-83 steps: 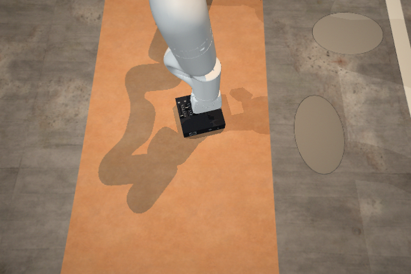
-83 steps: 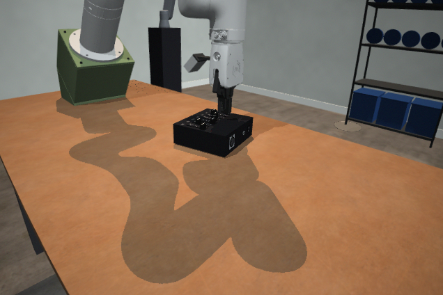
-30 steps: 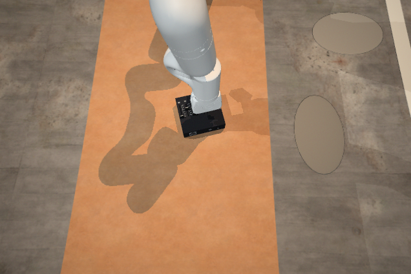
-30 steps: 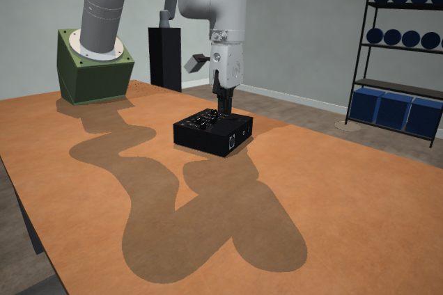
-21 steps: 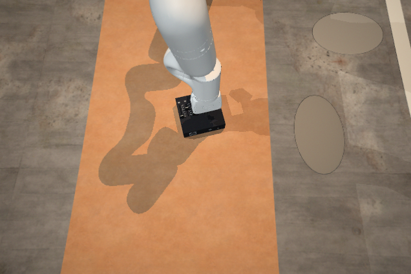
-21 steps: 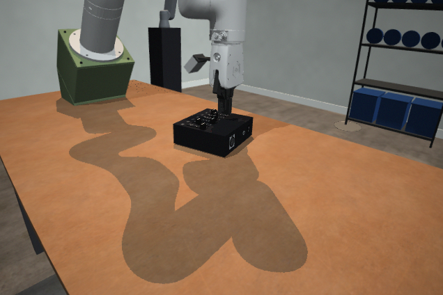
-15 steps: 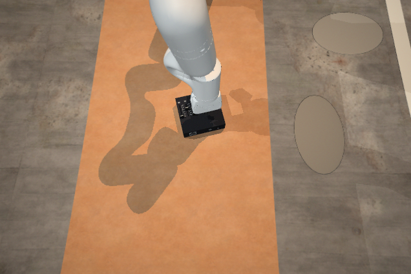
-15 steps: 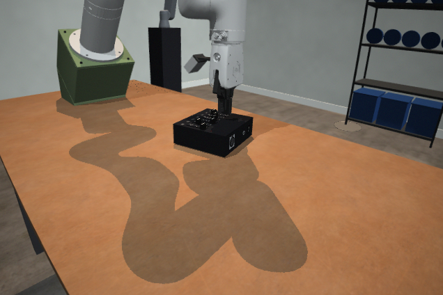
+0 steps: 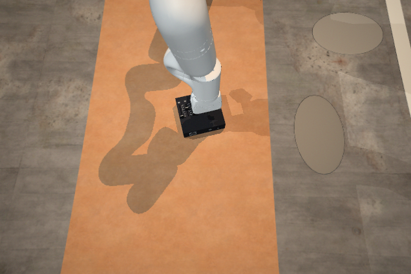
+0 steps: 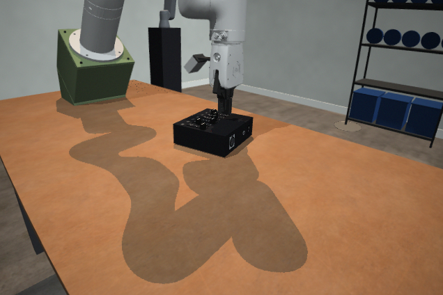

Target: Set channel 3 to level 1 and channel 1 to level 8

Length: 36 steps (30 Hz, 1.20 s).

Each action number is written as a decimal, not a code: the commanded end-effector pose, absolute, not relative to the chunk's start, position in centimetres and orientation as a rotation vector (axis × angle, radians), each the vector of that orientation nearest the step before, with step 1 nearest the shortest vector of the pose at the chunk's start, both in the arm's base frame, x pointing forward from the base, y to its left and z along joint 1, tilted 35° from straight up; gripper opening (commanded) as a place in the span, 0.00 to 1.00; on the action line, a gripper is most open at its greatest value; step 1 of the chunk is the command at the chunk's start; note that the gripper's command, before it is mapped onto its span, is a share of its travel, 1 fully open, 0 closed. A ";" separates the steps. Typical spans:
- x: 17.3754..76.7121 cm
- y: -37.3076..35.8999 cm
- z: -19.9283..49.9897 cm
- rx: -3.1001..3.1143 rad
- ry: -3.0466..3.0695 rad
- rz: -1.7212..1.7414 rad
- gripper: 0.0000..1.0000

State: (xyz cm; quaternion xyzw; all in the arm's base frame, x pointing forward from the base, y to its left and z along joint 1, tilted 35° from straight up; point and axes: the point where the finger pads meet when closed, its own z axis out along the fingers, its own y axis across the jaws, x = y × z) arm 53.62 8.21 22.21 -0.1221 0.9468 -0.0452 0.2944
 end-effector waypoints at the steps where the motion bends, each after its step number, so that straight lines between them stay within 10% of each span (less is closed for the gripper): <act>1: 53.7 8.2 22.3 -0.325 2.519 -0.120 0.00; 36: 54.2 8.2 21.4 -0.325 2.519 -0.120 0.00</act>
